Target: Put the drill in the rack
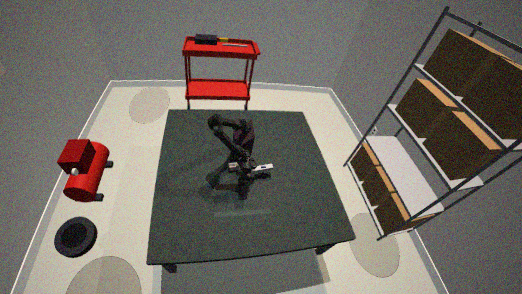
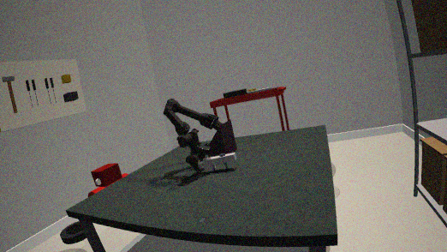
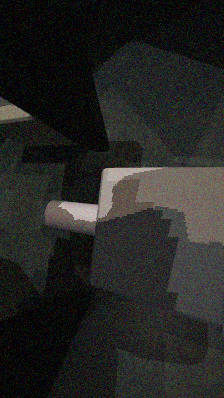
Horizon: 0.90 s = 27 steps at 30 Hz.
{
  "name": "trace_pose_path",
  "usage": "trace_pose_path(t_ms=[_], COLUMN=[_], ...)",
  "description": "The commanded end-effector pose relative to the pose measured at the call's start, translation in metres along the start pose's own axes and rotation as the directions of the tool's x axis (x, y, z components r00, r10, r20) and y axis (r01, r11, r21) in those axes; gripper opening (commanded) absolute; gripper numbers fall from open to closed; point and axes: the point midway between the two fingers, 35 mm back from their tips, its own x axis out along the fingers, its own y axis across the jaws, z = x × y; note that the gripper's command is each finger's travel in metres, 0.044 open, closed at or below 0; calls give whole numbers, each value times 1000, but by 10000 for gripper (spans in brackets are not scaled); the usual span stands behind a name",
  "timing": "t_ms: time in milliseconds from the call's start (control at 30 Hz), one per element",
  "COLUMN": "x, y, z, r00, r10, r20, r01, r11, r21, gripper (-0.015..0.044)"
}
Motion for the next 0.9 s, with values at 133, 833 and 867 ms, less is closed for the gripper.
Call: trace_pose_path(t_ms=[133,833,867], x=[1,2,2], y=[1,1,1], z=[0,0,-2], r00=[1000,1000,1000], r10=[1,3,5], r20=[0,-1,-4], r01=[-1,-3,-5], r11=[1000,1000,1000], r21=[-1,-3,-7], gripper=[361,0,0])
